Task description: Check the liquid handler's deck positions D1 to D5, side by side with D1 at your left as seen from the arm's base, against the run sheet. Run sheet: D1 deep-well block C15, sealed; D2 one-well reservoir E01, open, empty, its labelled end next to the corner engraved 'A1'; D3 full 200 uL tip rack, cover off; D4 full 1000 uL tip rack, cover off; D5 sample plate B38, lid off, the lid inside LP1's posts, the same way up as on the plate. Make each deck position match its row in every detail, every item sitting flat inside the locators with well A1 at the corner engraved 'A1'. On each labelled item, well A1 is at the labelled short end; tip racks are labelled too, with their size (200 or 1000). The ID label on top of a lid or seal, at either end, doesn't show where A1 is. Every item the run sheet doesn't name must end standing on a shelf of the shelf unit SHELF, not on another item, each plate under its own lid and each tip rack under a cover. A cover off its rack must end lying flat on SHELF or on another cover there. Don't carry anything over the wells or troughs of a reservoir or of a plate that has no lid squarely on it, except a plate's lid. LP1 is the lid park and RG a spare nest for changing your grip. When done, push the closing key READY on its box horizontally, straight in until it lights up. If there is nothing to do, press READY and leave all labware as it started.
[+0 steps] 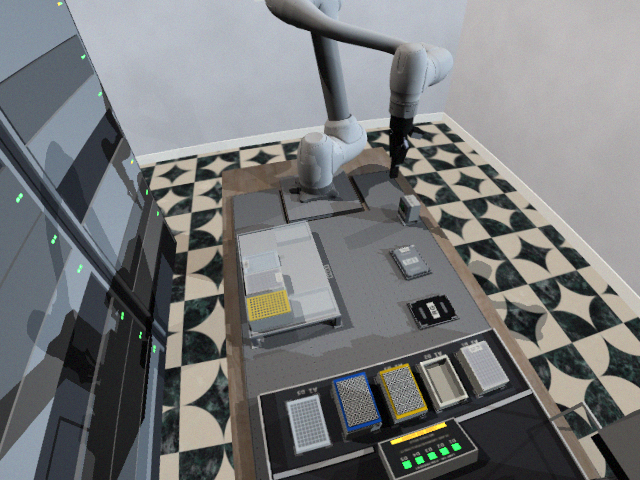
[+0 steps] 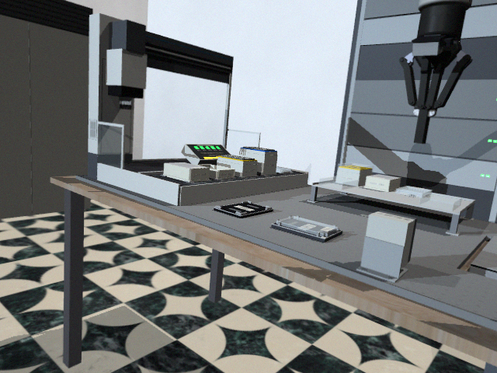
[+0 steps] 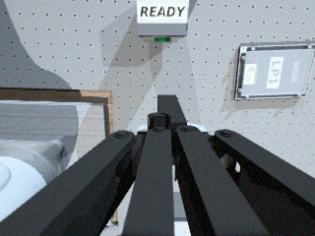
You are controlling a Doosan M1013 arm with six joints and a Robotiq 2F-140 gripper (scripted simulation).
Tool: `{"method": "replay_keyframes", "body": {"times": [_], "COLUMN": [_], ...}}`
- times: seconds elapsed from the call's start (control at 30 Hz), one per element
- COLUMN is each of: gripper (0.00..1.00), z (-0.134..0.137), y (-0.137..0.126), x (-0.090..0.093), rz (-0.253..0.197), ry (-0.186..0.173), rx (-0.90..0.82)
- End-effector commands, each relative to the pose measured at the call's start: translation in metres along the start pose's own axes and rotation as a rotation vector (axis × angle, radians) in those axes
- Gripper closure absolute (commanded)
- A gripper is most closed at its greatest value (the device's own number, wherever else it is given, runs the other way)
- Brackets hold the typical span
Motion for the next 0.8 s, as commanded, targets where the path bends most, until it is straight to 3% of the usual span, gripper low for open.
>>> {"method": "replay_keyframes", "body": {"times": [0.0, 0.77], "gripper": [0.90, 0.90], "z": [0.000, 0.000], "y": [0.000, 0.000], "x": [0.007, 0.039], "rz": [0.001, 0.001], "ry": [-0.001, -0.001], "rx": [0.000, 0.000]}}
Point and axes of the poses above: the point where the finger pads meet when closed, its own x axis out along the fingers, its own z axis across the jaws, y = z × x, the point moved 4 cm from there along -x, back along the fingers, and after that the axes turned 7 degrees about -x, right-handed, at the moved point
